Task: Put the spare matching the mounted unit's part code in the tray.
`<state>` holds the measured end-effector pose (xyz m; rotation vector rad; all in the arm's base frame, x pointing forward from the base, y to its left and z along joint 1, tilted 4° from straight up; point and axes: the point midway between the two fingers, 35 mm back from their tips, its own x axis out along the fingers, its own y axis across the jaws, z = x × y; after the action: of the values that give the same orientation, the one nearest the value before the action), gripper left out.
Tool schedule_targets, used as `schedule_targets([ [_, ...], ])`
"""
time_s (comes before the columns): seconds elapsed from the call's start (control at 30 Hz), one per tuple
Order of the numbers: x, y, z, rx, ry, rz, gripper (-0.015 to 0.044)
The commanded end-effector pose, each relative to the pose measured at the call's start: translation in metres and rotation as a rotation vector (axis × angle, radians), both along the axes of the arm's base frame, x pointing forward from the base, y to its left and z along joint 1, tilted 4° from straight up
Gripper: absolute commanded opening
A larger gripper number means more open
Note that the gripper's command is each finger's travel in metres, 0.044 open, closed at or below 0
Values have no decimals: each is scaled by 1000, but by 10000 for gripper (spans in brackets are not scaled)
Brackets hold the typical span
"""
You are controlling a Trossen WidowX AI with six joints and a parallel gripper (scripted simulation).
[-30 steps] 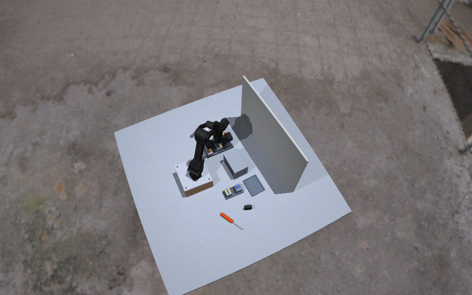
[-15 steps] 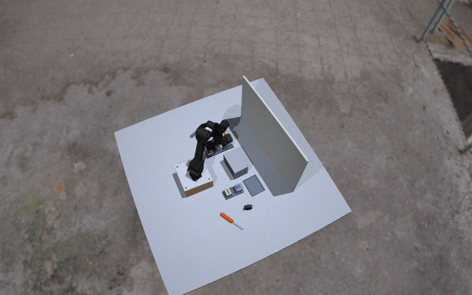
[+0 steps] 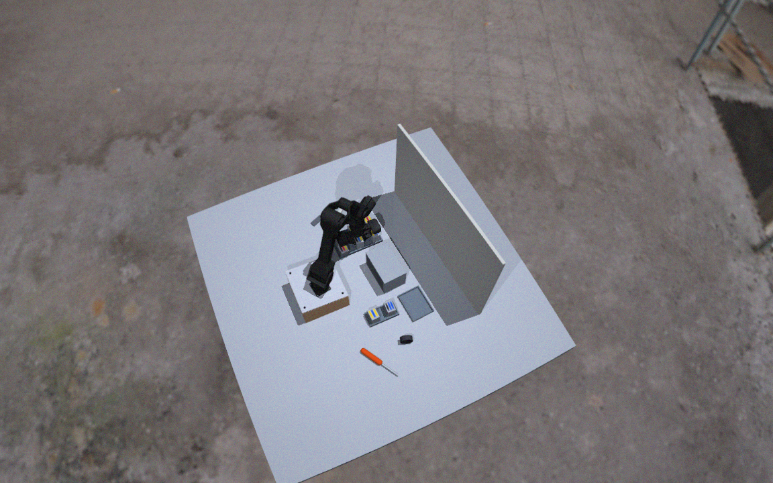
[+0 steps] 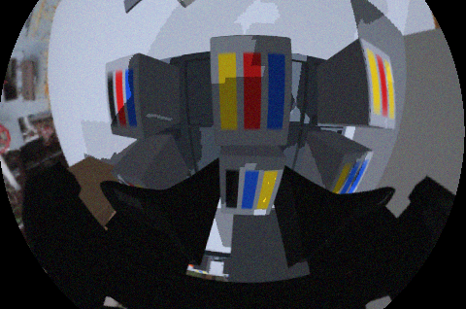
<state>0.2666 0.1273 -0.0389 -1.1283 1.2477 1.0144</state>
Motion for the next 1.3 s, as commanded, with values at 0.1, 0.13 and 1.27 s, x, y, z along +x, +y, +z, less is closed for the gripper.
schedule_targets([
  [0.1, 0, 0, 0, 0, 0, 0, 0],
  [0.13, 0, 0, 0, 0, 0, 0, 0],
  [1.27, -4, 3, 110, -2, 1, 7, 0],
])
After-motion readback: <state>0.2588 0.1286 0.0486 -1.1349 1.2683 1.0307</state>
